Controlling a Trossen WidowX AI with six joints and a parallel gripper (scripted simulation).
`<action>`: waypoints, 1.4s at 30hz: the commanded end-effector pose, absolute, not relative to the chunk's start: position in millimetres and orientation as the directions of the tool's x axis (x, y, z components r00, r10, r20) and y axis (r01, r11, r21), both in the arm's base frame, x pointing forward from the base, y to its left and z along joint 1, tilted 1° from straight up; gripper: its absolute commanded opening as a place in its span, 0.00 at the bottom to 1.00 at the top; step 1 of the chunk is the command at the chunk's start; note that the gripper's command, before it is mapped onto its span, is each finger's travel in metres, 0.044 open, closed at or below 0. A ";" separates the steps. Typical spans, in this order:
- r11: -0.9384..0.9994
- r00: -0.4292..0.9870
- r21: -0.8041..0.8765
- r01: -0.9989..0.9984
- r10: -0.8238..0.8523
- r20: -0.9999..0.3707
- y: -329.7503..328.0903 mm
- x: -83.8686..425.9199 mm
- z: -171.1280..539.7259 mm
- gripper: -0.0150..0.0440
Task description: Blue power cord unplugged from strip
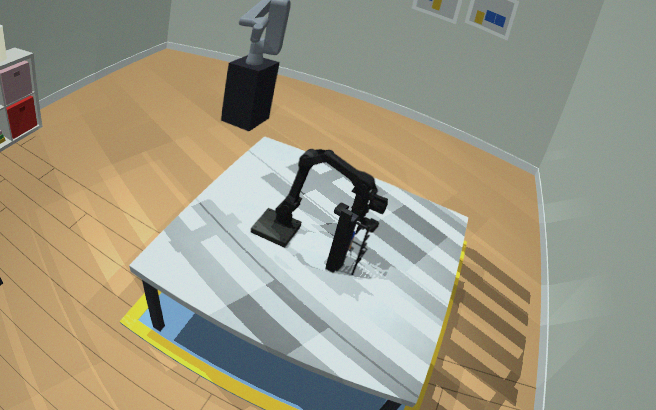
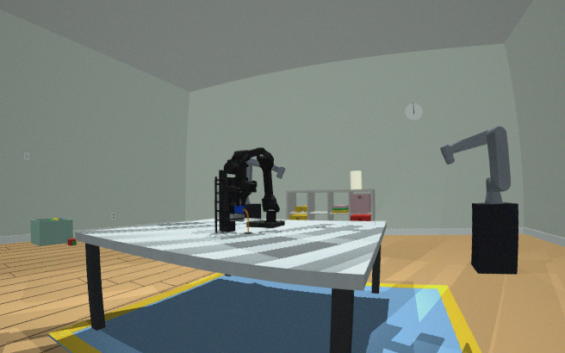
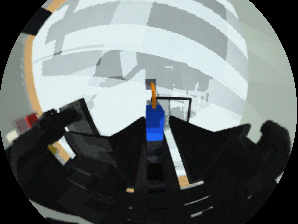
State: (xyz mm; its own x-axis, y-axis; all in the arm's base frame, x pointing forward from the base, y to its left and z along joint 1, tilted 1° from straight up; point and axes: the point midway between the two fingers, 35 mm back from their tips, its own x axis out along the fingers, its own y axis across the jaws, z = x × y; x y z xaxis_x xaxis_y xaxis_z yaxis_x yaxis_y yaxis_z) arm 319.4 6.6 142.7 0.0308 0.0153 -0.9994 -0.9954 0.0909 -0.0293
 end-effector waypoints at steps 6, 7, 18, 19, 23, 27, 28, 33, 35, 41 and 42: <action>0.085 0.021 -0.020 -0.996 0.009 -1.000 5.6 317.0 133.9 0.53; 0.085 0.021 -0.020 -0.996 0.009 -1.000 5.6 317.0 133.9 0.53; 0.091 0.027 -0.025 -0.996 0.015 -1.000 6.5 318.3 136.1 0.35; 0.091 0.027 -0.025 -0.996 0.015 -1.000 6.5 318.3 136.1 0.34; 0.091 0.027 -0.025 -0.996 0.015 -1.000 6.5 318.3 136.1 0.29; 0.091 0.027 -0.025 -0.996 0.015 -1.000 9.1 318.8 136.2 0.25; 0.091 0.027 -0.025 -0.996 0.015 -1.000 10.4 319.1 136.2 0.25; 0.090 0.026 -0.024 -0.996 0.016 -1.000 18.1 320.4 136.4 0.25; 0.090 0.026 -0.024 -0.996 0.016 -1.000 21.3 320.9 136.5 0.25; 0.089 0.025 -0.024 -0.996 0.016 -1.000 30.8 322.0 136.9 0.25; 0.089 0.025 -0.023 -0.996 0.016 -1.000 32.4 322.2 136.9 0.25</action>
State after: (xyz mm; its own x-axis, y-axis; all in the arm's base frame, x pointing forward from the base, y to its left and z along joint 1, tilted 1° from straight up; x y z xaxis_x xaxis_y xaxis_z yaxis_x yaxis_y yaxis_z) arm 319.1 8.5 134.7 0.0163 -0.0313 -0.9994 -0.9935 0.1122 -0.0197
